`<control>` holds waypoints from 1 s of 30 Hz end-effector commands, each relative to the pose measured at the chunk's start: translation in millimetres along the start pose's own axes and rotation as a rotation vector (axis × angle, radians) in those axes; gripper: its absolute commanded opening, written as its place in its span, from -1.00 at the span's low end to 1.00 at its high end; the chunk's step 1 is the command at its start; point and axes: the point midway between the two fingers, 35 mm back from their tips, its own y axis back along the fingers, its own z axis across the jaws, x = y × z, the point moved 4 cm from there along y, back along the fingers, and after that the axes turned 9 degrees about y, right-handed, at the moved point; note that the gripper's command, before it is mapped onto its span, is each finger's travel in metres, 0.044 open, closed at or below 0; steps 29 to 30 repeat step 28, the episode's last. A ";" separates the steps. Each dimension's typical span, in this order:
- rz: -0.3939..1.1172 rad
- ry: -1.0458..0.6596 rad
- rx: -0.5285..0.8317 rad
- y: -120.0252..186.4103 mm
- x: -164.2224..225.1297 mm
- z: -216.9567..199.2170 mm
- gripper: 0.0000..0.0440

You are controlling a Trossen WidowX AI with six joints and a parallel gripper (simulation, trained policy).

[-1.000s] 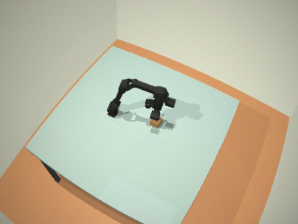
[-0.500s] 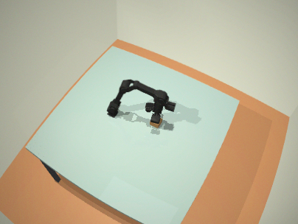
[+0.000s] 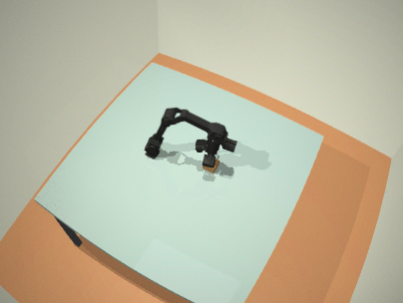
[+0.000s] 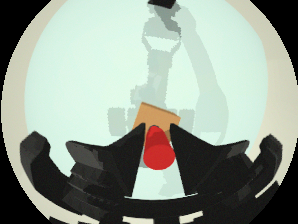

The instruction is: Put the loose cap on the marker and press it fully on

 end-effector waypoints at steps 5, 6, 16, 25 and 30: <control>-0.043 0.013 0.027 -5.0 -12.8 -3.4 0.19; -0.042 0.015 0.028 -4.4 -13.9 -3.7 0.31; 0.021 0.025 0.016 8.1 -18.0 -4.9 1.00; 0.101 0.023 -0.005 36.5 -20.8 -4.5 1.00; 0.118 0.024 -0.010 42.9 -22.9 -4.0 1.00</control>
